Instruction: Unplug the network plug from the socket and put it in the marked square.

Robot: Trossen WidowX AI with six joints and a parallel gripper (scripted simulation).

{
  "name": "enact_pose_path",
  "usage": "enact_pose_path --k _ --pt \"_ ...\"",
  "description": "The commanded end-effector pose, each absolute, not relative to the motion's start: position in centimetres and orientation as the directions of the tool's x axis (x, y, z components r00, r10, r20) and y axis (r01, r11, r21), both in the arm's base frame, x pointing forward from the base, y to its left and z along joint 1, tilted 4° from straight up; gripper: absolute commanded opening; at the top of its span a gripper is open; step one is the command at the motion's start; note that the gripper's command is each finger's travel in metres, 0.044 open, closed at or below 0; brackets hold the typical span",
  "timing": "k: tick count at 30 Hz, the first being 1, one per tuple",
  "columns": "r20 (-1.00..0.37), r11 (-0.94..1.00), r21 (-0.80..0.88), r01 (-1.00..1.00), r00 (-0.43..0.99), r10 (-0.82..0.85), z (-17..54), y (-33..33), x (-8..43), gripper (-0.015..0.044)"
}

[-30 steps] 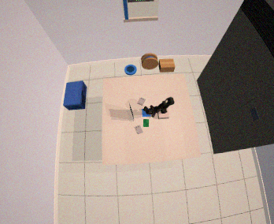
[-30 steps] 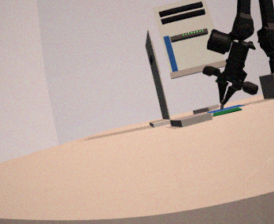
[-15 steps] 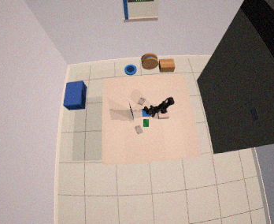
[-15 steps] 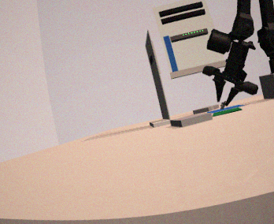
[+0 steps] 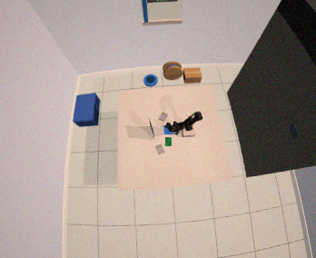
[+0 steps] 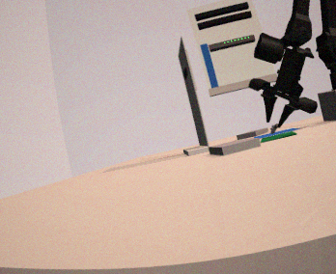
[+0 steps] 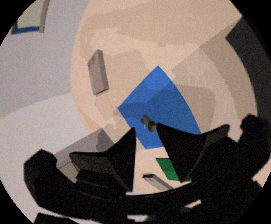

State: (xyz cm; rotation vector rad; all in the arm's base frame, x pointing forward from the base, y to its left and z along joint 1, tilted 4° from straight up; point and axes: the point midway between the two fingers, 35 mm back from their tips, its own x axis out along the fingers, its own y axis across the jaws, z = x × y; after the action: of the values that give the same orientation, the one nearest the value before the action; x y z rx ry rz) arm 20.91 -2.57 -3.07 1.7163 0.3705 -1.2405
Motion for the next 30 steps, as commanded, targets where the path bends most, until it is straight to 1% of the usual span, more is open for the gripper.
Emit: enact_pose_path --k 1,30 --pt "-0.855 -0.506 0.517 0.690 0.438 -0.276 -2.8 -2.6 20.8 0.0156" --pt "-0.855 -0.508 0.518 0.688 0.438 -0.278 -1.3 -2.3 20.2 0.0156"
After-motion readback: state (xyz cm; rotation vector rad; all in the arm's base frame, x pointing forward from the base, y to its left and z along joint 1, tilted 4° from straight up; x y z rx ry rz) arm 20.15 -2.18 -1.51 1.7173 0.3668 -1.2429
